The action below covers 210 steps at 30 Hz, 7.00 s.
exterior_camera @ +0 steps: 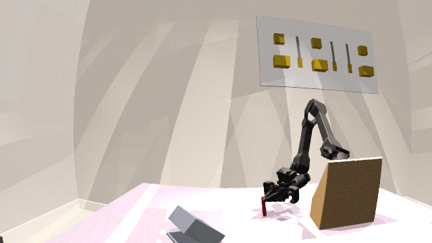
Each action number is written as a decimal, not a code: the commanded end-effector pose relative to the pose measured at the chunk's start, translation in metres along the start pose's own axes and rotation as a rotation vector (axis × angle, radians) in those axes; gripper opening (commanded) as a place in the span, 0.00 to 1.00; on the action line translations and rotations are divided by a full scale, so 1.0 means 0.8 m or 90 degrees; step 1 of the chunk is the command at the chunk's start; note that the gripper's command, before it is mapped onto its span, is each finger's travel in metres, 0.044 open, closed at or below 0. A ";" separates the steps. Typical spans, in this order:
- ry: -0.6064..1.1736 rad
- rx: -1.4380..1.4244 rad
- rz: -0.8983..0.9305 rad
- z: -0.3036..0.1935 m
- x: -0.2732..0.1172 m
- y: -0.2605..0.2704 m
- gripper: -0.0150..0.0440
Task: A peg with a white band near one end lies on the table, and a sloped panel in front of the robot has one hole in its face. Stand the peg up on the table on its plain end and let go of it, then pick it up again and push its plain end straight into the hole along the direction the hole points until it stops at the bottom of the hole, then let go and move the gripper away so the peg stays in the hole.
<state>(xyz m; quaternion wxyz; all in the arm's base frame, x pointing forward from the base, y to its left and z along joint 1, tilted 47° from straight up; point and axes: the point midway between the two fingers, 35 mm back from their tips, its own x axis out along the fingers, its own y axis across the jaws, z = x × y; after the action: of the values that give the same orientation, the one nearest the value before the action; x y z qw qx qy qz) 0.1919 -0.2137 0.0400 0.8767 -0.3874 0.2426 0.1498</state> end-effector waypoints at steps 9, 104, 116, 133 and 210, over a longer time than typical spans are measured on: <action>-0.001 0.005 0.001 -0.003 -0.001 0.001 0.34; -0.059 0.020 -0.008 -0.008 -0.010 0.001 0.47; -0.059 0.020 -0.008 -0.008 -0.010 0.001 0.47; -0.059 0.020 -0.008 -0.008 -0.010 0.001 1.00; 0.829 0.029 0.038 0.095 -0.001 0.011 1.00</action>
<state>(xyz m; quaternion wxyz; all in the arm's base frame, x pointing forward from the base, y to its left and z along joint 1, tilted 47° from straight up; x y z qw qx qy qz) 0.2050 -0.1495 0.0730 0.5771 -0.3475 0.7363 -0.0635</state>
